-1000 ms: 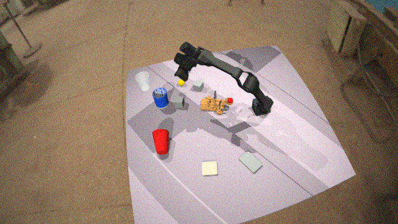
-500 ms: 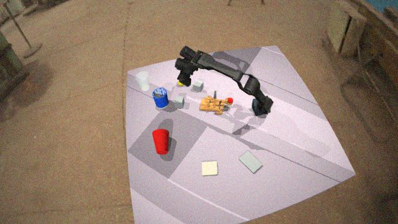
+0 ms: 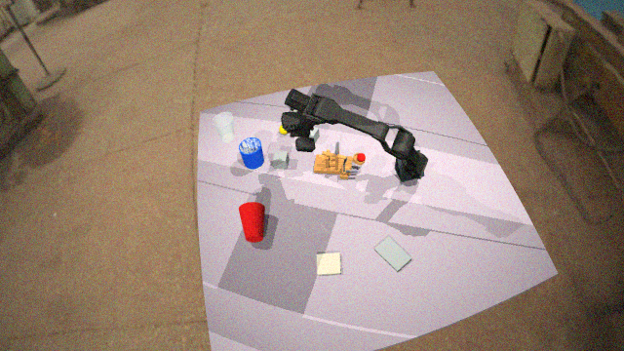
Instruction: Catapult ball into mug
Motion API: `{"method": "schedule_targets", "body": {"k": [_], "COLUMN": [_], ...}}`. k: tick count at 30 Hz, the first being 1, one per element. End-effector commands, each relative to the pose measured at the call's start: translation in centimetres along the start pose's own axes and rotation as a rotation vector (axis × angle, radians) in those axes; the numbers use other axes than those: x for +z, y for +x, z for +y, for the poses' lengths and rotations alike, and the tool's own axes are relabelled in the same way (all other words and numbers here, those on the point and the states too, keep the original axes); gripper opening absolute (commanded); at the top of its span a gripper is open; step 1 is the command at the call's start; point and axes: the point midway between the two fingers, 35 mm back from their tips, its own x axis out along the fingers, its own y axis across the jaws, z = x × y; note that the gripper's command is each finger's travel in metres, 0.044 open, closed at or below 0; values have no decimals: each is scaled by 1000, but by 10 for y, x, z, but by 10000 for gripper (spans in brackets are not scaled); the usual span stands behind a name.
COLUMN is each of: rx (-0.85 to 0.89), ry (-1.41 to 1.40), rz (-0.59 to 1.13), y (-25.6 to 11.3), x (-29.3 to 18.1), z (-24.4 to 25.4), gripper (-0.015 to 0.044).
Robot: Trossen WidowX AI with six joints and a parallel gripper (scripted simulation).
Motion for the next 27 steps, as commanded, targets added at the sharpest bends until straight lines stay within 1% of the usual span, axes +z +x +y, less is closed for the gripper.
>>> {"method": "schedule_targets", "body": {"k": [1, 14, 27], "rx": [-30, -61, -36], "ry": [-120, -445, -785], "rz": [62, 270, 495], "y": [-5, -13, -30], "x": [-13, -58, -108], "z": [15, 49, 76], "gripper": [0, 0, 0]}}
